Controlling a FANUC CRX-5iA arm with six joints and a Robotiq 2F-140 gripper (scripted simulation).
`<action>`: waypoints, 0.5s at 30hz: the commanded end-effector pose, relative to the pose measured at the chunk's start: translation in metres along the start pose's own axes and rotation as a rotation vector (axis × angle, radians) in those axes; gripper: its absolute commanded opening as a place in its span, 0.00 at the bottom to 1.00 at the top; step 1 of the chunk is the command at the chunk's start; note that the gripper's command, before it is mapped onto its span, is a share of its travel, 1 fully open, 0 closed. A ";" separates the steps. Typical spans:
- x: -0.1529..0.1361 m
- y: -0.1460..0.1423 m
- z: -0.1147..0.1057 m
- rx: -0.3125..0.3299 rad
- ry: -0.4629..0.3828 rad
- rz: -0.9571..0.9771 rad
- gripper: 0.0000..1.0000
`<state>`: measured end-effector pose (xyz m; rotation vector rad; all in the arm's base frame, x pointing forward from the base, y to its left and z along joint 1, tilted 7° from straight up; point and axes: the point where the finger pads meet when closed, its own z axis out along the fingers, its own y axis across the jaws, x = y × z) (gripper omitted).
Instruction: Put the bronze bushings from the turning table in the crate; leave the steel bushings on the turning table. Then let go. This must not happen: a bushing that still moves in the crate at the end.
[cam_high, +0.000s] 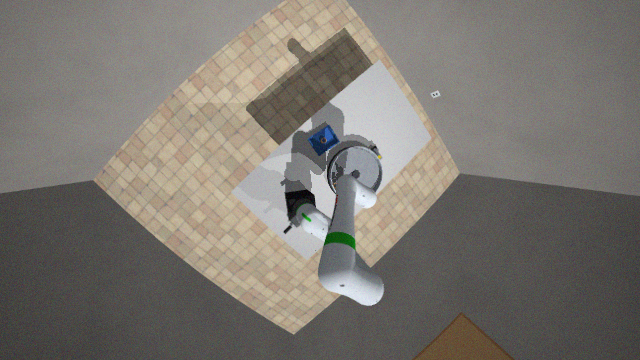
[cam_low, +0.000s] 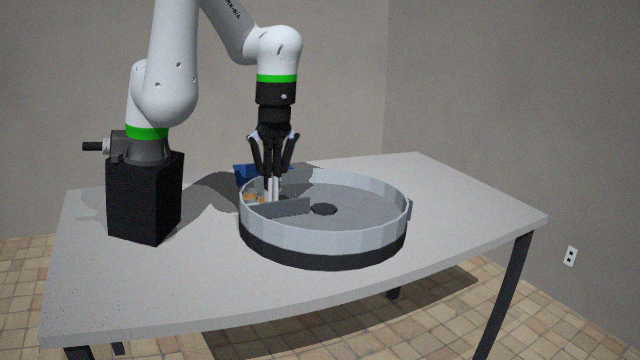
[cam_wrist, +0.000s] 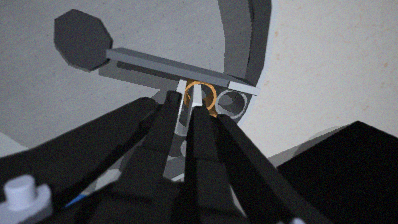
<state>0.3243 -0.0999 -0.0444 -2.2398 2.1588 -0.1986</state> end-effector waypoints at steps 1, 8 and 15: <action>0.000 0.000 -0.004 -0.001 0.000 0.000 0.00; 0.000 0.000 -0.019 -0.001 0.000 0.000 0.00; 0.000 0.000 -0.052 -0.001 0.000 0.000 0.00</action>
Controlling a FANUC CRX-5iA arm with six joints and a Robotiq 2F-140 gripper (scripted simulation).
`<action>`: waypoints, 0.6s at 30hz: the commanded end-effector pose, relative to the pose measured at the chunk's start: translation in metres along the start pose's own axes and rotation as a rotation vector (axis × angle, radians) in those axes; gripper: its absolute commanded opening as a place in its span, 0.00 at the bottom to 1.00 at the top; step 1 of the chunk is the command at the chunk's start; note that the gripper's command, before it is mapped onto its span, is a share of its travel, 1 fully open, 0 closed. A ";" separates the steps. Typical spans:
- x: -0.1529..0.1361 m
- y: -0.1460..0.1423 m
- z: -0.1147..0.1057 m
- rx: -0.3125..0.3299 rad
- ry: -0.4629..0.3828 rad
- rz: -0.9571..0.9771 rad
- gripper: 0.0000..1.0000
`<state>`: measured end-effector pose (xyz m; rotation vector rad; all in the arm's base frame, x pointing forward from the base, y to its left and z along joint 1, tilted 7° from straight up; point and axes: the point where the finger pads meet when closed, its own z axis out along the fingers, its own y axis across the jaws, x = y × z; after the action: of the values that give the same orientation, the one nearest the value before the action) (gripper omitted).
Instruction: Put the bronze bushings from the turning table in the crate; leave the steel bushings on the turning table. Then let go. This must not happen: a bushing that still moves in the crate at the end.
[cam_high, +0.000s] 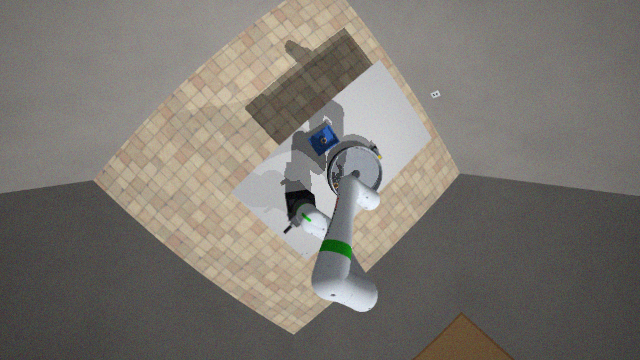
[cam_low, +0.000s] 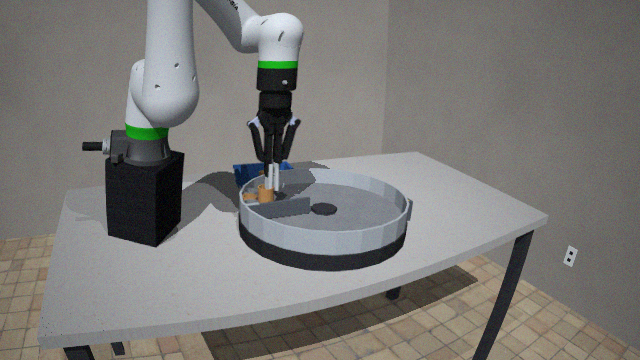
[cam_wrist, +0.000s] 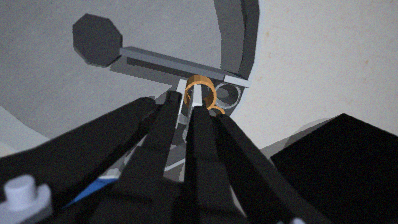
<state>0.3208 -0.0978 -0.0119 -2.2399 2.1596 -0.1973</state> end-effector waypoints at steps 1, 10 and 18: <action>0.000 0.001 -0.024 0.000 0.000 0.000 0.00; 0.000 0.001 -0.039 0.000 0.000 0.000 0.00; 0.000 0.001 -0.040 0.000 0.000 0.000 0.00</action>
<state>0.3158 -0.0948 0.0269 -2.2403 2.1600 -0.1971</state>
